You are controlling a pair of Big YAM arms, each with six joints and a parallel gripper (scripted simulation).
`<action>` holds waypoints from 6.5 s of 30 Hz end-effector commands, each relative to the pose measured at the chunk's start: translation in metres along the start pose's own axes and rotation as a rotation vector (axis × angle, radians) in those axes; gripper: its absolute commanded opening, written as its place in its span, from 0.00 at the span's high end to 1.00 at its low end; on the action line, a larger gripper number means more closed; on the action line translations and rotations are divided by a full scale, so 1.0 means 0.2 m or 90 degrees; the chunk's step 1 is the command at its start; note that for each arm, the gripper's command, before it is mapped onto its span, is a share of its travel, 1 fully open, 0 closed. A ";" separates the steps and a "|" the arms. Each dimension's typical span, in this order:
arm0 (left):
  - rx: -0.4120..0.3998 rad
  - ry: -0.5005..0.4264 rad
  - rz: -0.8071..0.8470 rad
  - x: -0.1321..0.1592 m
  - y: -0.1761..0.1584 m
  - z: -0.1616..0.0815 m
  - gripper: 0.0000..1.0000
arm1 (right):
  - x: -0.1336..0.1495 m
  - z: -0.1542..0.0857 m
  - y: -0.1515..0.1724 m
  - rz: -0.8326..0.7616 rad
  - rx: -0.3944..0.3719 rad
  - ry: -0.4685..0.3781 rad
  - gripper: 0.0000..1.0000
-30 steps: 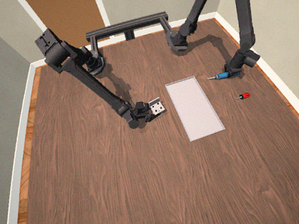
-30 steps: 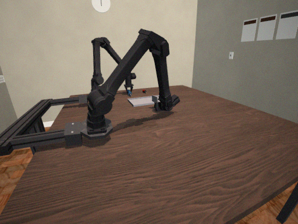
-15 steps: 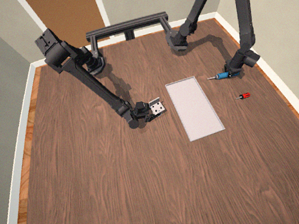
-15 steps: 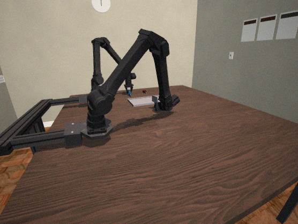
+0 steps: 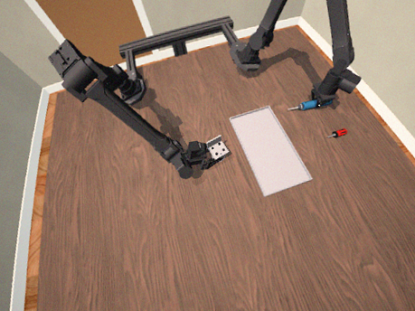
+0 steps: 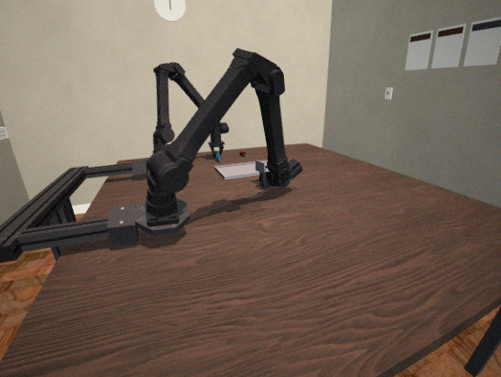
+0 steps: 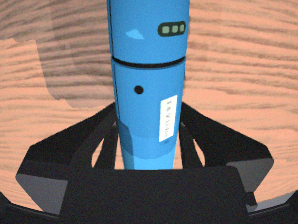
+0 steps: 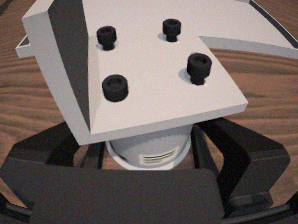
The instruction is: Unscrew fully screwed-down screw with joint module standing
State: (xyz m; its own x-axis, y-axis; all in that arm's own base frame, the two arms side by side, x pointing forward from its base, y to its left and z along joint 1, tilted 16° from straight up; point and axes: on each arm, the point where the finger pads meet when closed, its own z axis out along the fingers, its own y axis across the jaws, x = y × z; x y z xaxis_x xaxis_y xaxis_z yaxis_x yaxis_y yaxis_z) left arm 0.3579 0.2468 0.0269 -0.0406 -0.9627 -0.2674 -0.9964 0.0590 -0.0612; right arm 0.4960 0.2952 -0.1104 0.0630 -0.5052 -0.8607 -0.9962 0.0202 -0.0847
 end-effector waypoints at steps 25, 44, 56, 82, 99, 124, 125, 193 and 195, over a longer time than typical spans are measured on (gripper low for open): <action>0.034 -0.020 -0.003 -0.06 -0.10 -0.27 0.58 | -0.04 0.00 -0.06 -0.015 0.009 -0.006 0.41; 0.035 -0.021 -0.003 -0.06 -0.10 -0.40 0.58 | -0.04 0.00 -0.06 -0.015 0.009 -0.006 0.41; 0.036 -0.021 -0.004 -0.06 -0.10 -0.46 0.58 | -0.04 0.00 -0.06 -0.015 0.009 -0.006 0.41; 0.036 -0.021 -0.007 -0.07 -0.09 -0.63 0.58 | -0.04 0.00 -0.06 -0.015 0.009 -0.006 0.41; 0.037 -0.021 -0.007 -0.07 -0.09 -0.74 0.58 | -0.04 0.00 -0.06 -0.015 0.009 -0.006 0.41; 0.039 -0.021 -0.005 -0.06 -0.09 -0.86 0.58 | -0.04 0.00 -0.06 -0.015 0.009 -0.006 0.41; 0.039 -0.021 -0.005 -0.06 -0.09 -0.86 0.58 | -0.04 0.00 -0.06 -0.015 0.009 -0.006 0.41; 0.037 -0.014 0.056 0.06 -0.12 -0.74 0.58 | -0.04 0.00 -0.06 -0.015 0.009 -0.006 0.41; 0.045 -0.016 0.073 0.09 -0.15 -0.72 0.58 | -0.04 0.00 -0.06 -0.015 0.009 -0.006 0.41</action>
State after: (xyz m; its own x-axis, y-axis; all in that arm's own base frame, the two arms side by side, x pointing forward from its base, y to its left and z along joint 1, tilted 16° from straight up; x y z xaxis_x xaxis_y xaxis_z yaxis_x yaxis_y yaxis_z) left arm 0.3620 0.1990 0.1651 -0.0888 -0.9532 -0.2891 -0.9888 0.1194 -0.0897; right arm 0.4960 0.2952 -0.1104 0.0630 -0.5052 -0.8607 -0.9962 0.0202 -0.0847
